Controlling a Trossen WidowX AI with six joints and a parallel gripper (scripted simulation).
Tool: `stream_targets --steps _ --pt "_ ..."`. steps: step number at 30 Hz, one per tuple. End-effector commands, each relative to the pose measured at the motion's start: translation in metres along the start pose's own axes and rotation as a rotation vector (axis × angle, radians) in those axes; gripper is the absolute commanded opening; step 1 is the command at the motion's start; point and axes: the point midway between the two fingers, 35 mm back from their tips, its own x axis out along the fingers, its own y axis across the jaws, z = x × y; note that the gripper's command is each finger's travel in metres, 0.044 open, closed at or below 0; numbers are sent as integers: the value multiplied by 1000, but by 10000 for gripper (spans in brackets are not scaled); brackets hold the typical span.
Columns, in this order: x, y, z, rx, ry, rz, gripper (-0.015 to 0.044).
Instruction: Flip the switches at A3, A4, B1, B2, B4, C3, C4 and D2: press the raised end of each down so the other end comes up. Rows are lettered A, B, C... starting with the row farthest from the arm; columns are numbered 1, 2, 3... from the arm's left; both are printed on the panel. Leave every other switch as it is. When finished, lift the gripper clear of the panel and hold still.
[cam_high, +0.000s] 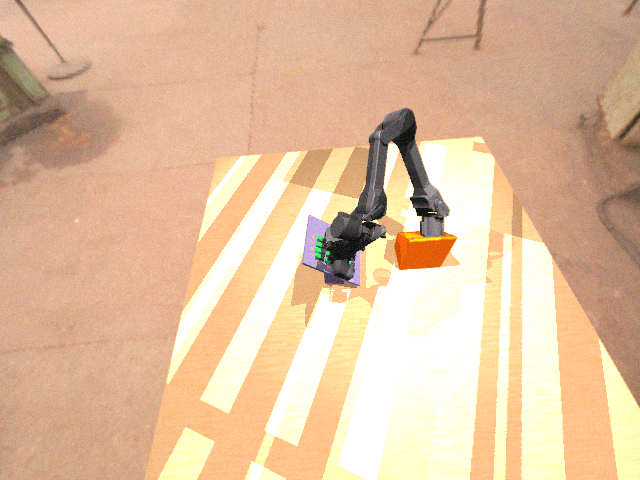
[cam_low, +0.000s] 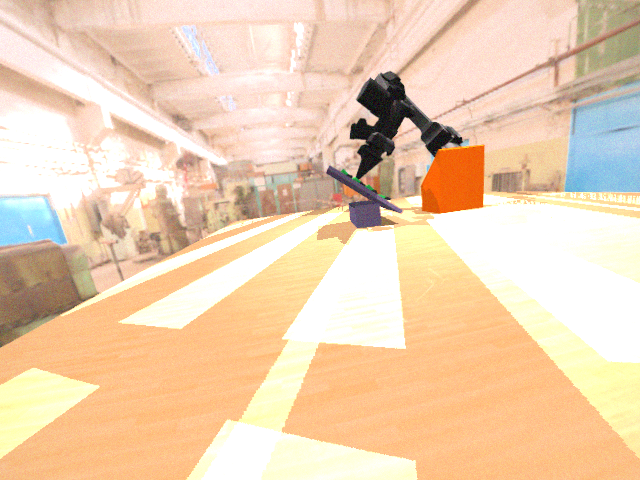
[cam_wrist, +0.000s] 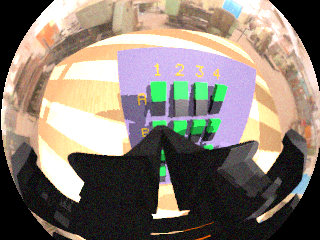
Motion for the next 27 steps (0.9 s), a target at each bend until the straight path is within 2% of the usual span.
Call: stream_targets --steps 1,14,16,21,27 --pt "1 1 -1 -3 3 5 0" --pt "3 1 -1 -3 3 5 0" --pt "-6 2 -1 -1 1 4 0" --pt "-60 2 -3 -3 -20 9 0" --pt "-62 -14 -3 -4 -21 8 0"
